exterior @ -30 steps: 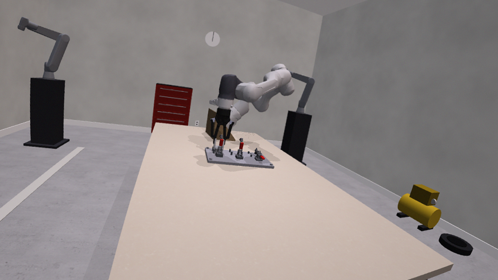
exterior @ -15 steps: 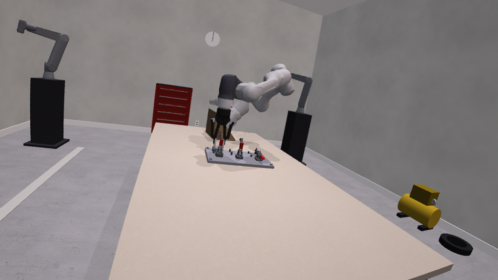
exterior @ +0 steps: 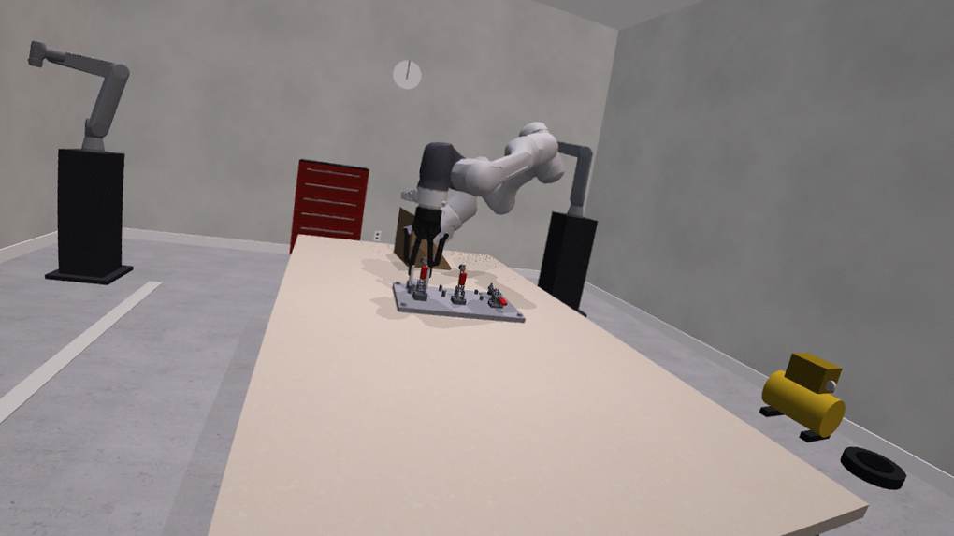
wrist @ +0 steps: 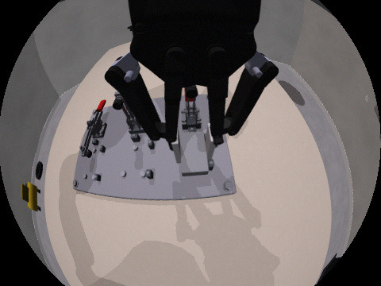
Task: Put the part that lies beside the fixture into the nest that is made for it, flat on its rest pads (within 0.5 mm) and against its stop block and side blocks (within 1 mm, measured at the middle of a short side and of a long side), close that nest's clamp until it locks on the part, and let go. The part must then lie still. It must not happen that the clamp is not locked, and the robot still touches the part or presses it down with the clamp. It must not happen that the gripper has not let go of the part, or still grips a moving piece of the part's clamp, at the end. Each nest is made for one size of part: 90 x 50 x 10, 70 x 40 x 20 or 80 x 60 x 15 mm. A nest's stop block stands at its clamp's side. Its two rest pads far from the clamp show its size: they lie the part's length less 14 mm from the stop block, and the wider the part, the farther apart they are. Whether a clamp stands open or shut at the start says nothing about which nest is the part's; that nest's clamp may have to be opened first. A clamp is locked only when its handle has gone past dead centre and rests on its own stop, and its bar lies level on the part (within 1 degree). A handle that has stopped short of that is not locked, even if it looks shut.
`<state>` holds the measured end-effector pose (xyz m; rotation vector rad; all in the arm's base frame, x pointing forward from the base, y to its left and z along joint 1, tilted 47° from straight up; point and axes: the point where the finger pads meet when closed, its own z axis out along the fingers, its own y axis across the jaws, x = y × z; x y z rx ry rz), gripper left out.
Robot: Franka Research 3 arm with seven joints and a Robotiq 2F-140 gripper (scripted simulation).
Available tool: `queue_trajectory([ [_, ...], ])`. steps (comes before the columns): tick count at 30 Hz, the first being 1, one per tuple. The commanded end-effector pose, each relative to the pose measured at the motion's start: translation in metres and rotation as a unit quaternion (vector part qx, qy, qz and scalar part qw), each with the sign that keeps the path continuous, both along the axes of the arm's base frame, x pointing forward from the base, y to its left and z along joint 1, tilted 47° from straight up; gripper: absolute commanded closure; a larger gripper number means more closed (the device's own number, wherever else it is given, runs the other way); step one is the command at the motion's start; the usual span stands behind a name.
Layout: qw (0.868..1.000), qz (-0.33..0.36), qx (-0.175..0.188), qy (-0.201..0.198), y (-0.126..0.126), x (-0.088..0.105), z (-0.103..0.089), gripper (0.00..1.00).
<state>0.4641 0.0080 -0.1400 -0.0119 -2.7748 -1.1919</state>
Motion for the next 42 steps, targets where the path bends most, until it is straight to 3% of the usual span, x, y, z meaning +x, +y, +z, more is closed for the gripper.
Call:
queue_trajectory([
  [1, 1.0, 0.0, -0.001, -0.003, -0.0009, 0.002, -0.0009, 1.0],
  [42, 1.0, 0.0, -0.001, -0.003, 0.0002, 0.0029, -0.0014, 1.0],
])
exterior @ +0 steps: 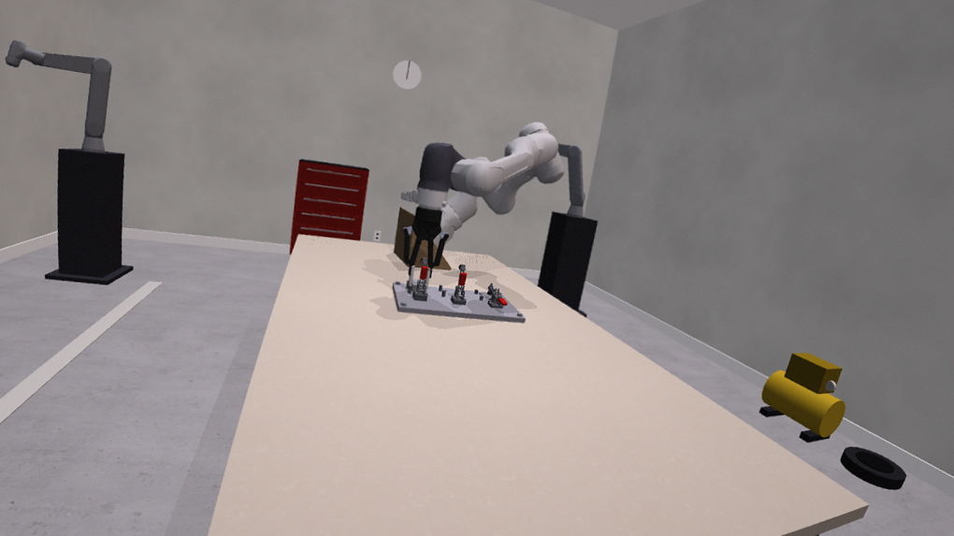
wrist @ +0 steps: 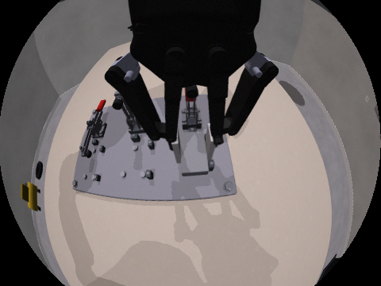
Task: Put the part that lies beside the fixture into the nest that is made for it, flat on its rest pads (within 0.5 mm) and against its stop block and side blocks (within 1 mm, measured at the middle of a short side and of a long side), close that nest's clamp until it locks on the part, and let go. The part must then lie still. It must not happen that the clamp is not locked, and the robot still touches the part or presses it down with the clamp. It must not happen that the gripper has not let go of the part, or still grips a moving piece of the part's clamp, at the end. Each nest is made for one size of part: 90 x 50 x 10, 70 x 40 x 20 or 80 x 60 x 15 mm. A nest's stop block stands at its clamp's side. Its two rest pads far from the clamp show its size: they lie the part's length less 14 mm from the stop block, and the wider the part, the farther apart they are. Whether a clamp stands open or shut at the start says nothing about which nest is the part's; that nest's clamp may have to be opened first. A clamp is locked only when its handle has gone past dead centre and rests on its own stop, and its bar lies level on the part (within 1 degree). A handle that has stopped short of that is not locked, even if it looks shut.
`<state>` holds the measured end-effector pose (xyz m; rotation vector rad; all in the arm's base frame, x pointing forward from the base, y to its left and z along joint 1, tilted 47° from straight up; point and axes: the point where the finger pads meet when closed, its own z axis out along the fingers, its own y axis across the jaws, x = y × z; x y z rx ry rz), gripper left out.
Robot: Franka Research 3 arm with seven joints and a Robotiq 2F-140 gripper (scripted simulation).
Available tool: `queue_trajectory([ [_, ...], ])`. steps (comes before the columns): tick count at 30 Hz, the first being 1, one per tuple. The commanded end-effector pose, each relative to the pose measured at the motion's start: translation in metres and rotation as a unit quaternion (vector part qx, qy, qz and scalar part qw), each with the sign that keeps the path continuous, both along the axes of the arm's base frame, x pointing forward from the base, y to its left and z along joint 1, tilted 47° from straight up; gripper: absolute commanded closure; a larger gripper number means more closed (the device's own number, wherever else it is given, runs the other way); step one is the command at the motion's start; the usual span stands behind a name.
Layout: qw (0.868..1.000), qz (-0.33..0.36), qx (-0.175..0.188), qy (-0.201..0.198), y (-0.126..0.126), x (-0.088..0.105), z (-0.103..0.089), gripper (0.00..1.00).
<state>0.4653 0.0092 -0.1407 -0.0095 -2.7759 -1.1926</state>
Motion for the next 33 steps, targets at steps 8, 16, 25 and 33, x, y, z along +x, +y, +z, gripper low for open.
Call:
queue_trajectory([
  [8, 1.0, 0.0, -0.002, -0.002, -0.0016, 0.0028, -0.0018, 1.0],
  [16, 1.0, 0.0, -0.002, -0.002, -0.0021, 0.0037, -0.0026, 1.0],
  [25, 1.0, 0.0, -0.002, -0.002, -0.0021, 0.0037, -0.0026, 1.0],
  [33, 1.0, -0.001, -0.002, -0.002, -0.0021, 0.0037, -0.0026, 1.0],
])
